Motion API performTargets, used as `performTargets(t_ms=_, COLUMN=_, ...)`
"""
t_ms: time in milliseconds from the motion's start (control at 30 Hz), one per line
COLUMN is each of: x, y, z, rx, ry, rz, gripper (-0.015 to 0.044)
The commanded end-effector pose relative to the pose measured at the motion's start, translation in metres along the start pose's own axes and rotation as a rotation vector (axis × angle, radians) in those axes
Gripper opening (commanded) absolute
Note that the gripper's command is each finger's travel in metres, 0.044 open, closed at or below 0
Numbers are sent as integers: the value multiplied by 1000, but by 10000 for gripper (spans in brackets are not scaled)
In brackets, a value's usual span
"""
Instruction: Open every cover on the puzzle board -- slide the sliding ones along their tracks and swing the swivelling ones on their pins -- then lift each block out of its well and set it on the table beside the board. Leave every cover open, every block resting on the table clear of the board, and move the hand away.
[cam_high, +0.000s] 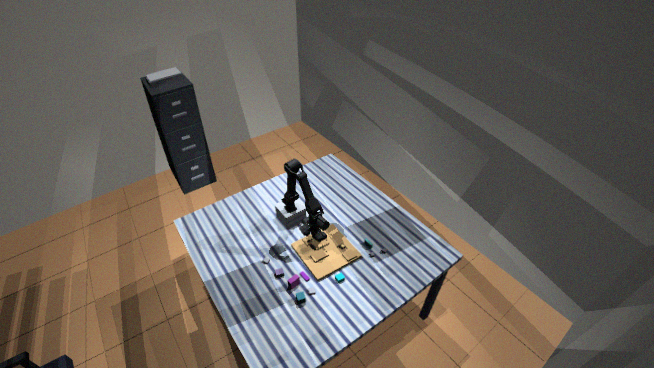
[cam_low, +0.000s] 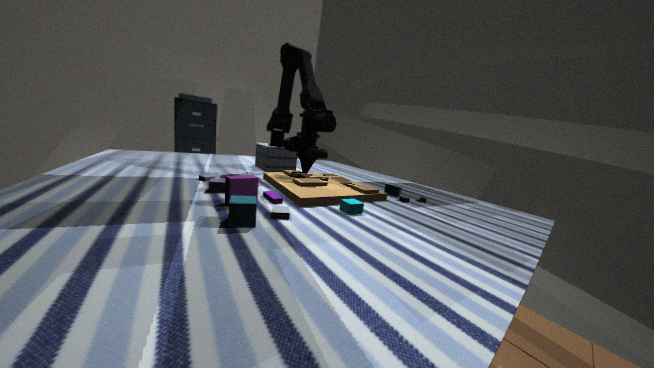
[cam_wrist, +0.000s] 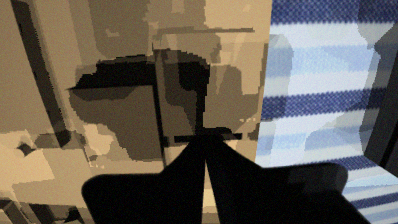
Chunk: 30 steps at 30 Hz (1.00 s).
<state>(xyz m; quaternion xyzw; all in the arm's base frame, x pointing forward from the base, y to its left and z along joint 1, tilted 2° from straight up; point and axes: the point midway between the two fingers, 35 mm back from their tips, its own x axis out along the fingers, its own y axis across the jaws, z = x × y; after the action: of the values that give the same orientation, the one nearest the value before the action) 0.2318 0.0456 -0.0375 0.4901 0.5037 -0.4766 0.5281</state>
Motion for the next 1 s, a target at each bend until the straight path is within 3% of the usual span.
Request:
performTargets(t_ms=0, x=0, y=1, z=5, rx=-2, ry=-1, rz=3, gripper=0)
performTargets(t_ms=967, x=0, y=1, z=34, rx=-2, ry=-3, rz=3, gripper=0)
